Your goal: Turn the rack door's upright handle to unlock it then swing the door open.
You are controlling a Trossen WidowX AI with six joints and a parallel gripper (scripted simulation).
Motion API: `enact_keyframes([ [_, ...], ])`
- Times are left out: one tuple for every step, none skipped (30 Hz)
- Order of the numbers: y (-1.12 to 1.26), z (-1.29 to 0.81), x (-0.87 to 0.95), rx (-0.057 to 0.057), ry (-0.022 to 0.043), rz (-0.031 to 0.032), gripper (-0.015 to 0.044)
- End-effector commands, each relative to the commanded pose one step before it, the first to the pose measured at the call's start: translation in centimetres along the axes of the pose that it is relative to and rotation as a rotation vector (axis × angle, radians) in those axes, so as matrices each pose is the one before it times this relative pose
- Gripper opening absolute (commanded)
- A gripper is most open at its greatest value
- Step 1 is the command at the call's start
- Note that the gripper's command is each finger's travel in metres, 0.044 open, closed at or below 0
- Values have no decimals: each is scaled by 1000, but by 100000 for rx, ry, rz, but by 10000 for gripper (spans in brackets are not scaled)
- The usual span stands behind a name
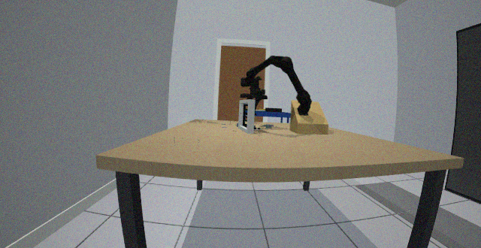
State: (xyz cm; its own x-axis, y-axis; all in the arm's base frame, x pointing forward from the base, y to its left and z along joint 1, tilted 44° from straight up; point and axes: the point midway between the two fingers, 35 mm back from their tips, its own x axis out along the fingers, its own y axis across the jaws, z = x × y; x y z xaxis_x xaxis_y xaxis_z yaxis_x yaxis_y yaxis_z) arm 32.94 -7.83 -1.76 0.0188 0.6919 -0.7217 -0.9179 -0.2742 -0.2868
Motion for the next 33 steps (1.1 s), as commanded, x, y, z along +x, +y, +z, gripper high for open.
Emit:
enact_keyframes([
  [-10, -12, -43, -127, 125, -58, 9],
  [0, 0, 0, 0, 0, 0, 9],
  [14, 8, 0, 360, 0, 1, 9],
  [41, 25, -1, 1080, 0, 2, 9],
  [69, 40, -2, 1800, -1, 3, 9],
  [80, 43, -1, 2057, 15, 8, 9],
  [89, 46, -1, 2241, 11, 7, 9],
  [90, 45, -1, 2246, 6, 6, 9],
  [93, 45, -1, 2252, -3, 4, 9],
  [94, 43, -1, 2256, -3, 4, 9],
  [95, 41, -1, 2256, -3, 4, 9],
  [101, 41, 0, 2281, -3, 4, 9],
  [103, 39, 0, 2286, -3, 4, 9],
  [104, 37, 0, 2286, -3, 4, 9],
  [116, 40, 0, 2247, -3, 5, 9],
  [118, 38, 0, 2252, -3, 5, 9],
  [119, 36, 1, 2252, -3, 5, 9],
  [148, 44, 0, 2305, -3, 6, 9],
  [150, 42, 1, 2324, -3, 6, 9],
  [151, 39, 1, 2324, -3, 6, 9],
  [173, 44, 0, 2204, -2, 7, 9],
  [175, 40, 1, 2219, -3, 8, 9],
  [176, 37, 2, 2219, -3, 8, 9],
  [215, 43, 0, 2316, -2, 9, 9],
  [221, 40, 2, 2373, -3, 10, 9],
  [223, 35, 3, 2372, -3, 10, 9],
  [236, 38, 1, 2174, -2, 10, 9],
  [237, 34, 3, 2174, -2, 11, 9],
  [238, 29, 4, 2174, -3, 11, 9],
  [228, 34, 1, 1833, -2, 10, 9],
  [229, 30, 3, 1832, -2, 10, 9],
  [230, 26, 4, 1832, -2, 11, 9],
  [228, 32, 1, 1669, -1, 10, 9],
])
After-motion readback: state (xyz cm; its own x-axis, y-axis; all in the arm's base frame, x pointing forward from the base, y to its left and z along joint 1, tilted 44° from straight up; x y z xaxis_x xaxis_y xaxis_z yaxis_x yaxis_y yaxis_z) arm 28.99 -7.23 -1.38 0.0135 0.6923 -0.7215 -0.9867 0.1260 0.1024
